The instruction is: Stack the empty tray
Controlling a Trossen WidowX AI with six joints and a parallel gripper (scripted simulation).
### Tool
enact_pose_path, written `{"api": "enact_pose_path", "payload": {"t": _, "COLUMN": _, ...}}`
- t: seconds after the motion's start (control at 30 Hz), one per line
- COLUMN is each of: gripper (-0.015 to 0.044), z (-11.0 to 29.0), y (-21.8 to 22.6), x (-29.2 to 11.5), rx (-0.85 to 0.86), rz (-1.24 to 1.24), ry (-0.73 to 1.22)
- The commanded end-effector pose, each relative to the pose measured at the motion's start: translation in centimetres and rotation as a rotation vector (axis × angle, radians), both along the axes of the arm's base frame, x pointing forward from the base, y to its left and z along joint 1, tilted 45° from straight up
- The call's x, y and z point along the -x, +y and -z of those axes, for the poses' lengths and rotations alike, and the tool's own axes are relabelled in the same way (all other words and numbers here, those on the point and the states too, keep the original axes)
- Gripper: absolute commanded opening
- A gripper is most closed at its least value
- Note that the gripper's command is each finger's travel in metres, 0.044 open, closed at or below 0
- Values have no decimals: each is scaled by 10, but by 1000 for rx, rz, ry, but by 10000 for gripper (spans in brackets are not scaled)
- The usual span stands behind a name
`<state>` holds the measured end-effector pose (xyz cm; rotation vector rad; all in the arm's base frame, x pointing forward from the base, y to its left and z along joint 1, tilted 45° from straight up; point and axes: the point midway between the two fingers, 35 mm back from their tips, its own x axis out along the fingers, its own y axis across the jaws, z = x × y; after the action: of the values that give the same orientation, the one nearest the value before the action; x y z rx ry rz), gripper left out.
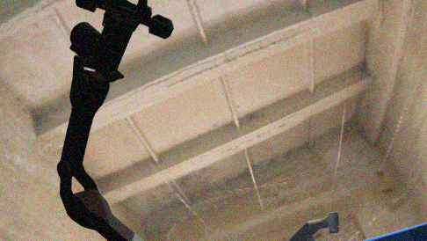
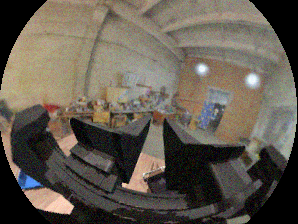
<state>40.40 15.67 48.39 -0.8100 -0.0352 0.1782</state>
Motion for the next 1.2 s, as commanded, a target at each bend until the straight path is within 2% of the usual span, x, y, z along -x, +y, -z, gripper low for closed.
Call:
{"api": "enact_pose_path", "payload": {"t": 0.0, "gripper": 85, "z": 36, "y": -19, "x": -17, "rx": -44, "rz": 88, "ry": 123}}
{"api": "enact_pose_path", "payload": {"t": 0.2, "gripper": 85, "z": 115, "y": -58, "x": -38, "rx": -87, "rz": 295, "ry": 380}}
{"api": "enact_pose_path", "payload": {"t": 0.37, "gripper": 85, "z": 184, "y": -101, "x": -40, "rx": -115, "rz": 524, "ry": 591}}
{"api": "enact_pose_path", "payload": {"t": 0.53, "gripper": 85, "z": 248, "y": -151, "x": -23, "rx": -123, "rz": 800, "ry": 783}}
{"api": "enact_pose_path", "payload": {"t": 0.73, "gripper": 85, "z": 305, "y": -210, "x": 17, "rx": -82, "rz": 1160, "ry": 965}}
{"api": "enact_pose_path", "payload": {"t": 0.87, "gripper": 85, "z": 328, "y": -242, "x": 48, "rx": -22, "rz": 1378, "ry": 1046}}
{"api": "enact_pose_path", "payload": {"t": 1.17, "gripper": 85, "z": 331, "y": -246, "x": 49, "rx": -19, "rz": 1388, "ry": 1050}}
